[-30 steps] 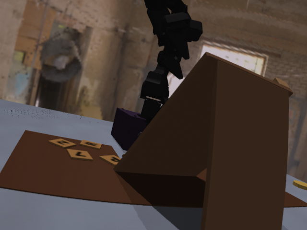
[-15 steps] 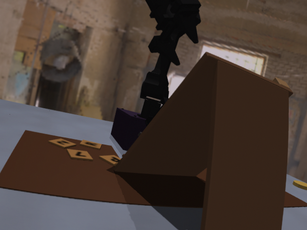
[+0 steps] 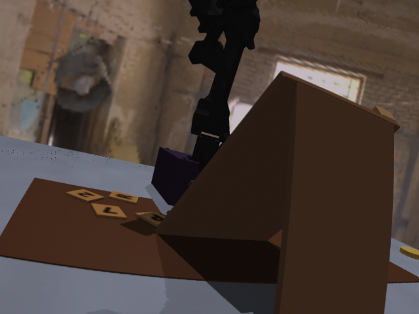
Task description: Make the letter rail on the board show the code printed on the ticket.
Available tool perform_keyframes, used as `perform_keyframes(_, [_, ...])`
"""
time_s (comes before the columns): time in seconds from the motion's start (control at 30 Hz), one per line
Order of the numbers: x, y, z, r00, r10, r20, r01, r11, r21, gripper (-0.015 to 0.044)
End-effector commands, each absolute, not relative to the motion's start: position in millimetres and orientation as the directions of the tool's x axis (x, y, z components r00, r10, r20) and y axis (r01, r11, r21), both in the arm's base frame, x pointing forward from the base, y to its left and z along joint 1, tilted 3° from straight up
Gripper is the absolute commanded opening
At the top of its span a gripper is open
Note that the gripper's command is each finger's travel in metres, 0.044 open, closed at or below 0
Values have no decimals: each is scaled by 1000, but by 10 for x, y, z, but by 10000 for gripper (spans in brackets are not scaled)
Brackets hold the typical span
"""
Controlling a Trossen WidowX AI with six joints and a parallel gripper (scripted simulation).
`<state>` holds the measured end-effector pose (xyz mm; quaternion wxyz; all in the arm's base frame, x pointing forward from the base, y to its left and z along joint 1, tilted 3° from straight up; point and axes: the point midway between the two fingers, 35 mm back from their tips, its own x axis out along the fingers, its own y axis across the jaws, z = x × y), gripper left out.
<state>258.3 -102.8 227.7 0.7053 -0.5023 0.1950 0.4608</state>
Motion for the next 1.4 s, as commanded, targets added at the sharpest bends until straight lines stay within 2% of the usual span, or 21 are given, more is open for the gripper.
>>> perform_keyframes(0.0, [2592, -1048, 2307, 504, 457, -733, -841, 63, -538, 440])
perform_keyframes(0.13, [2592, -1048, 2307, 504, 457, -733, -841, 63, -538, 440])
perform_keyframes(0.2, [2602, -1113, 2209, 491, 441, -751, -859, 102, -502, 387])
perform_keyframes(0.27, [2615, -1289, 1935, 455, 396, -798, -891, 216, -400, 340])
perform_keyframes(0.4, [2573, -1644, 1335, 359, 296, -885, -859, 476, -189, 340])
perform_keyframes(0.57, [2404, -1990, 652, 224, 178, -958, -654, 756, -13, 340])
perform_keyframes(0.77, [2117, -2244, 21, 70, 63, -996, -318, 947, 38, 340])
perform_keyframes(0.9, [1998, -2318, -207, 5, 19, -1000, -166, 986, 18, 340])
perform_keyframes(1.37, [2032, -2322, -249, 5, 19, -1000, -166, 986, 18, 340])
